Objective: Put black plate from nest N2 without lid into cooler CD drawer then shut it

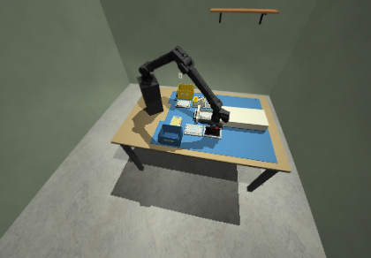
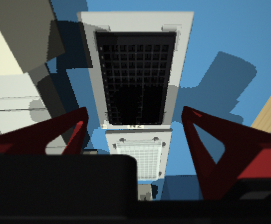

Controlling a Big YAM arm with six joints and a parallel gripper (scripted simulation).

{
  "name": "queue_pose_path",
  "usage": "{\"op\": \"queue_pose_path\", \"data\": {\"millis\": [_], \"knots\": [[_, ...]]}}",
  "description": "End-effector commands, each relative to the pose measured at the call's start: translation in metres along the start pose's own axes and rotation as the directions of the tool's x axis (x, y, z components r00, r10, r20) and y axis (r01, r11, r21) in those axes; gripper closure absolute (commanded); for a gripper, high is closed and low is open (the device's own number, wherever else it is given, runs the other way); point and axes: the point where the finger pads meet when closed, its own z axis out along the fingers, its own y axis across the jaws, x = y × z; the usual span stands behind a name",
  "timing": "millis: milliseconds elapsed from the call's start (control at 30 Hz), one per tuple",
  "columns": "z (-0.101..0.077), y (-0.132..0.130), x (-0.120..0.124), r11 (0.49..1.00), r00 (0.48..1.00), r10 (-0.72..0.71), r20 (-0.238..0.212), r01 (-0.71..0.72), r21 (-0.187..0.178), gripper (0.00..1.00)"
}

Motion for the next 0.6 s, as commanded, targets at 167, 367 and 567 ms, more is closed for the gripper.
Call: {"op": "queue_pose_path", "data": {"millis": [167, 367, 567], "knots": [[-0.032, -0.025, -0.04, 0.999, 0.995, 0.015, 0.102, -0.018, 0.028, 0.0], [0.012, -0.015, -0.016, 1.0, 0.999, 0.01, 0.043, -0.011, 0.011, 0.0], [0.018, -0.016, -0.021, 1.0, 0.999, 0.011, 0.052, -0.012, 0.014, 0.0]]}}
